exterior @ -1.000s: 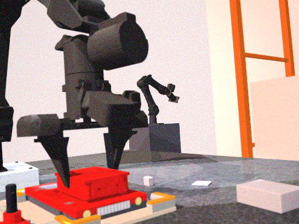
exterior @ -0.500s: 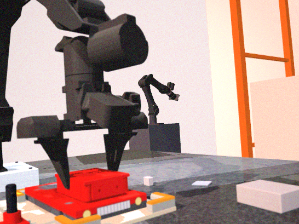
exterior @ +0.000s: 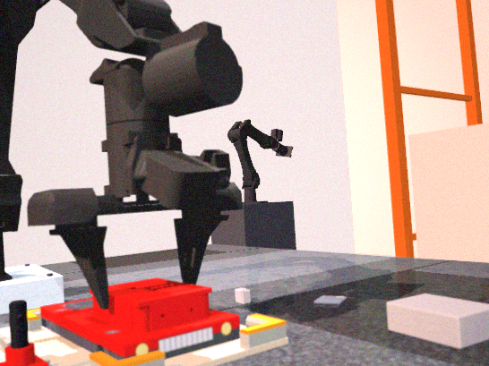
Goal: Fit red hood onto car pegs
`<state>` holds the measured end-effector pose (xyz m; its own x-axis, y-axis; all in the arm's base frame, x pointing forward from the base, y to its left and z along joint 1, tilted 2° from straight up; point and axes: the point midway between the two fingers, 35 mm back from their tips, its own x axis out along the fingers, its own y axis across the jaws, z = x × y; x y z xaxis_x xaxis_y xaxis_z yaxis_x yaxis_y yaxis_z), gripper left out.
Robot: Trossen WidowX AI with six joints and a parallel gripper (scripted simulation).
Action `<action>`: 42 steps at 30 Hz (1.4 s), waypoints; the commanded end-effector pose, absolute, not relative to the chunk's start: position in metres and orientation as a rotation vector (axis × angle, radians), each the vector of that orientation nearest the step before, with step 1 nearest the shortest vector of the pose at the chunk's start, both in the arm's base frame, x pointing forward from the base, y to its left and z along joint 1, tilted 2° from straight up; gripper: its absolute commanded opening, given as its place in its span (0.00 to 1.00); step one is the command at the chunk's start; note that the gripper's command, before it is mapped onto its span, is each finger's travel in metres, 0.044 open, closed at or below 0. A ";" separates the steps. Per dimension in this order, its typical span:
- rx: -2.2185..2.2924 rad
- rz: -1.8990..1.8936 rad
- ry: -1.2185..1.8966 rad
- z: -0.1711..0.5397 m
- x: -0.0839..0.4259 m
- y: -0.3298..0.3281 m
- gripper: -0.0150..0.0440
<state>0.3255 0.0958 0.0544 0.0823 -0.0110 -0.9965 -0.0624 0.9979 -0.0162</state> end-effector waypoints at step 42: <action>-0.061 0.037 1.509 0.125 0.322 0.097 1.00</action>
